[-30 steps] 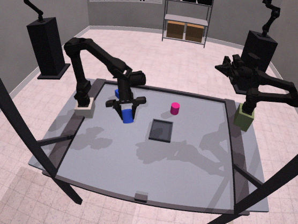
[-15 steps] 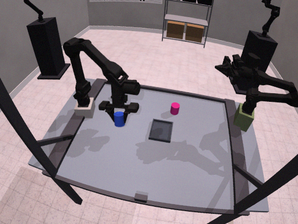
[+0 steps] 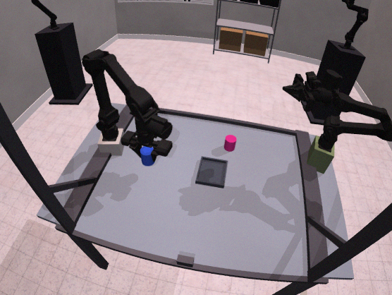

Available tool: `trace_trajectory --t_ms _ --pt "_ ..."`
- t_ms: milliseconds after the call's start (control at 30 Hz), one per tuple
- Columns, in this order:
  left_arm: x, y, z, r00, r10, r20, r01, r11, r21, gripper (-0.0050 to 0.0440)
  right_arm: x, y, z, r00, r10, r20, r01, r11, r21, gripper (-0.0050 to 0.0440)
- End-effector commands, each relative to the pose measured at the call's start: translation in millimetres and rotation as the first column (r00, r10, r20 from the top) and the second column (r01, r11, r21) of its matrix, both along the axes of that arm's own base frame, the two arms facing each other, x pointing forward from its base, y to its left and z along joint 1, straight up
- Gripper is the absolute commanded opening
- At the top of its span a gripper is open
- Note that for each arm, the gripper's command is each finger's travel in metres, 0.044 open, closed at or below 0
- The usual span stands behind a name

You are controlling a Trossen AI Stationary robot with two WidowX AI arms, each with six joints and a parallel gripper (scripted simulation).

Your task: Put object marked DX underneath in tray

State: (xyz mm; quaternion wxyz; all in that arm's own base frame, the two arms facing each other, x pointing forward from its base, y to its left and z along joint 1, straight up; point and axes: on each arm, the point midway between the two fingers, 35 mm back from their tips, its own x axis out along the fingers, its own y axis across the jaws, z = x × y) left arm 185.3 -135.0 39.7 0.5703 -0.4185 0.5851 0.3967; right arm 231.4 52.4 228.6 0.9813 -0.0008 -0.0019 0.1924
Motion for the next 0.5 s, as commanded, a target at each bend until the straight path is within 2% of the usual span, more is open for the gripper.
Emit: trace_trajectory --t_ms 0,100,467 --pt "-2.4 0.5 4.5 1.0 -0.013 0.023 0.012 1.0 0.028 0.0204 -0.6 -0.1 3.7 1.0 0.001 0.008 -0.001 1.0 0.001 -0.005" --pt "-3.8 1.4 3.0 1.0 -0.016 0.019 0.016 0.999 0.037 0.0204 -0.6 -0.1 3.7 1.0 0.001 0.008 -0.001 1.0 0.001 -0.005" --pt "-3.1 0.4 -31.2 1.0 -0.016 0.003 0.016 0.999 0.035 0.0204 -0.6 -0.1 3.7 1.0 0.001 0.008 -0.001 1.0 0.001 -0.005"
